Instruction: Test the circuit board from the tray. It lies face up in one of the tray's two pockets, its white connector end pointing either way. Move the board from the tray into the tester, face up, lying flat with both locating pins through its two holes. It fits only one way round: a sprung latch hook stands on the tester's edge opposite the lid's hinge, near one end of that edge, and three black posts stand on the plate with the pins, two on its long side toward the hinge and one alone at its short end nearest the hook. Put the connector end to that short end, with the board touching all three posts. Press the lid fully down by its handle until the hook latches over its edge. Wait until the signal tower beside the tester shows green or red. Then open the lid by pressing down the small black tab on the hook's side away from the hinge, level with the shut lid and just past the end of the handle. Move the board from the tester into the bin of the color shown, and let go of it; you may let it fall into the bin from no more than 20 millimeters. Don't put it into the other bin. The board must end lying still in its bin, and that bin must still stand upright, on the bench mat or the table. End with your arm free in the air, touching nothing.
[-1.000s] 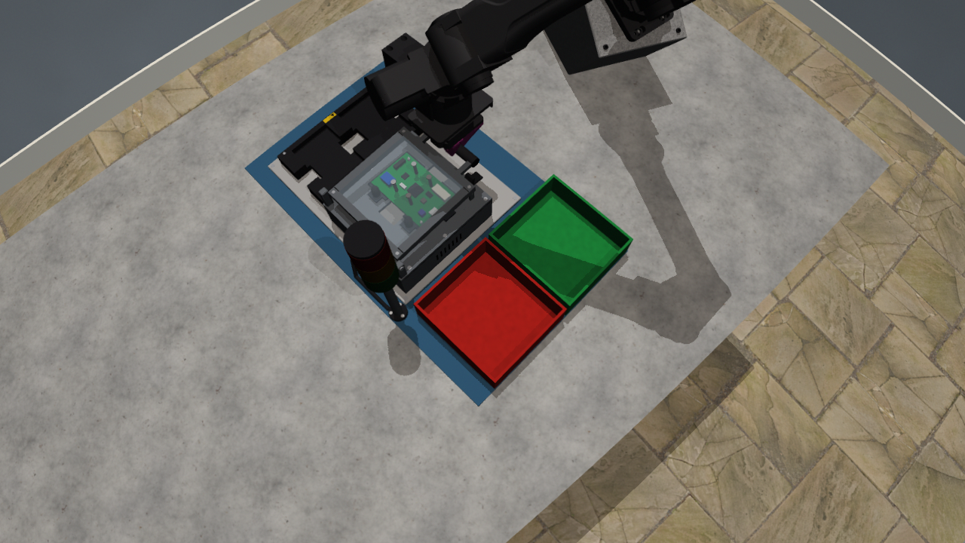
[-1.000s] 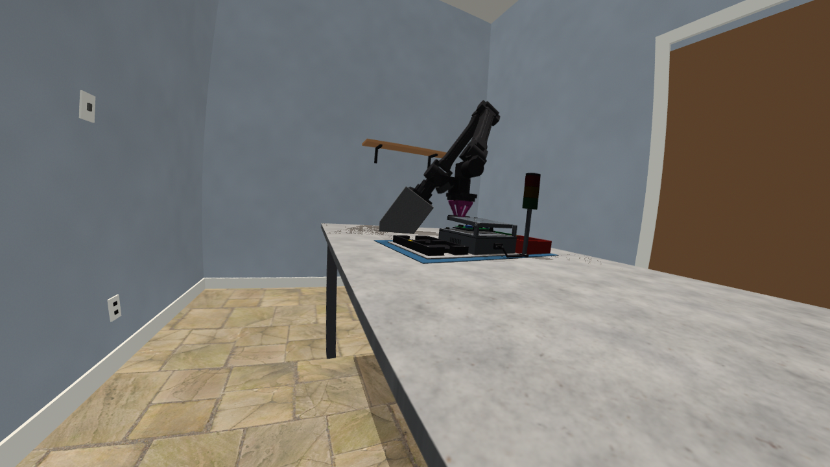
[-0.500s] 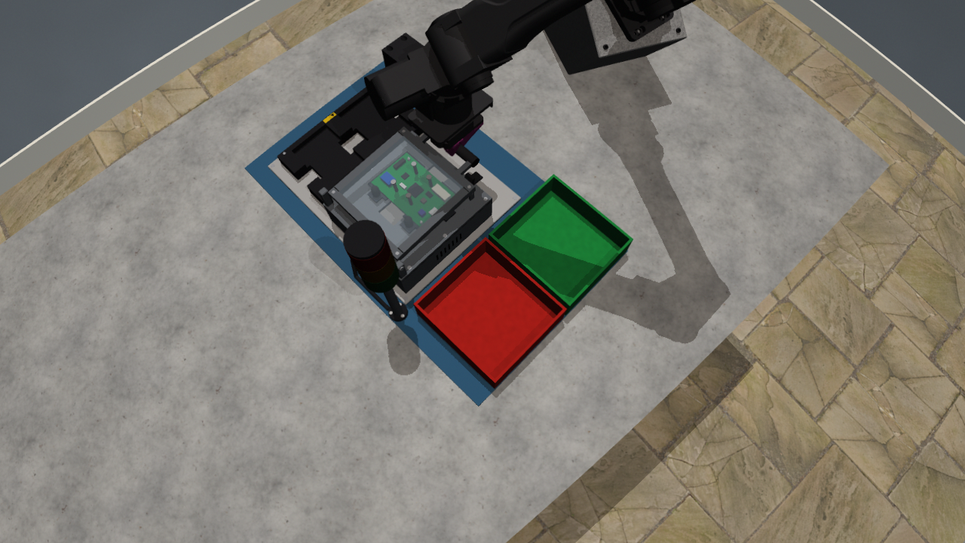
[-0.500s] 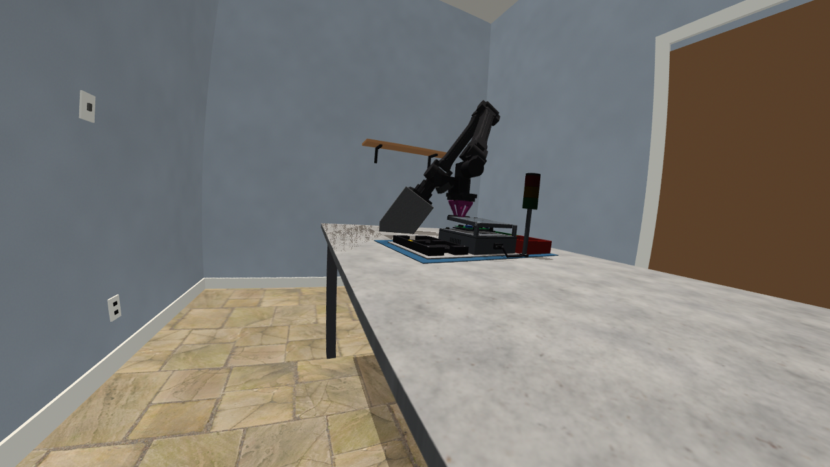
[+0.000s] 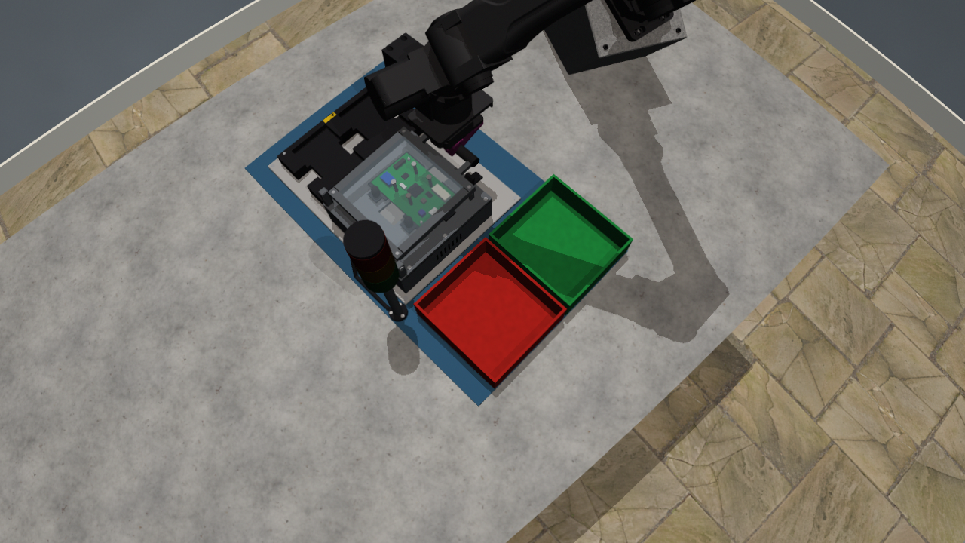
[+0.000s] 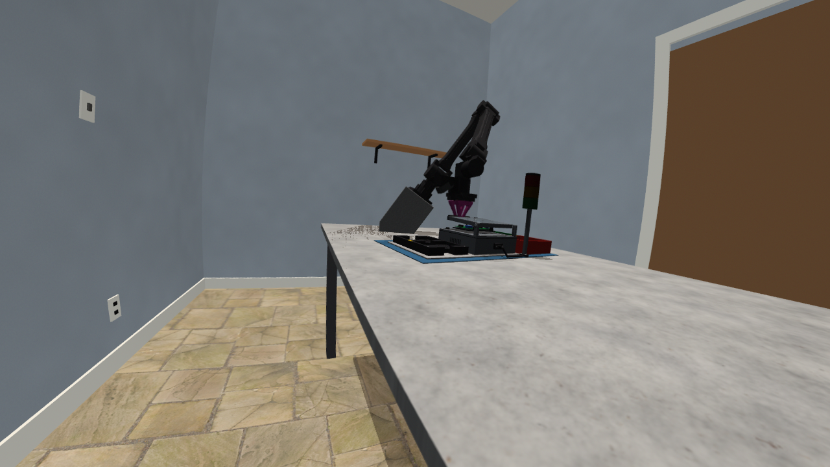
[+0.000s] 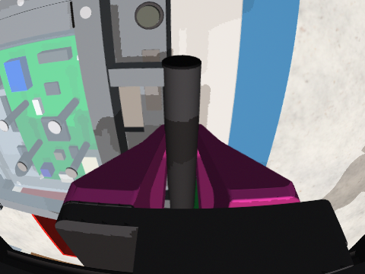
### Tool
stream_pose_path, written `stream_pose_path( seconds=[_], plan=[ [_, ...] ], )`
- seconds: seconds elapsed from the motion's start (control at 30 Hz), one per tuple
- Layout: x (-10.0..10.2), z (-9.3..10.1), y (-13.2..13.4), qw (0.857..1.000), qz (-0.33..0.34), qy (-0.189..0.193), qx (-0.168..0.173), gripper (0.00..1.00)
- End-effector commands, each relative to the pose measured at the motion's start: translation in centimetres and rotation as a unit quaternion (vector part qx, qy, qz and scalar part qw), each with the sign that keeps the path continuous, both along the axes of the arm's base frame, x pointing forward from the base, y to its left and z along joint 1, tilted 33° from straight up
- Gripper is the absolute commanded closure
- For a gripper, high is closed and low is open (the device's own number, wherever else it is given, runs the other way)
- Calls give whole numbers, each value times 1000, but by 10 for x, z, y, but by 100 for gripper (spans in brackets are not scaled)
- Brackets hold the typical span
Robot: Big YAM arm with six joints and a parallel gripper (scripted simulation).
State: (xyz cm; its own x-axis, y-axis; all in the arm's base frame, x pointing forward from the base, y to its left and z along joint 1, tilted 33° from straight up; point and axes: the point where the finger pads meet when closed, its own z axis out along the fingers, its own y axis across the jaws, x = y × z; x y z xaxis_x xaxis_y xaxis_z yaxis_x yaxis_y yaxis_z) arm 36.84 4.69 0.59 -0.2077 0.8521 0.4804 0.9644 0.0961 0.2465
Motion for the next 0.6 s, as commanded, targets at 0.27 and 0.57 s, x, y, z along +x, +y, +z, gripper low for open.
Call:
stream_pose_path(
  seconds=[0.27, 0.57],
  plan=[
    [11, -5, 6, 1000, 3, -6, -2, 100],
    [13, -7, 8, 1000, 3, -7, -2, 100]
  ],
)
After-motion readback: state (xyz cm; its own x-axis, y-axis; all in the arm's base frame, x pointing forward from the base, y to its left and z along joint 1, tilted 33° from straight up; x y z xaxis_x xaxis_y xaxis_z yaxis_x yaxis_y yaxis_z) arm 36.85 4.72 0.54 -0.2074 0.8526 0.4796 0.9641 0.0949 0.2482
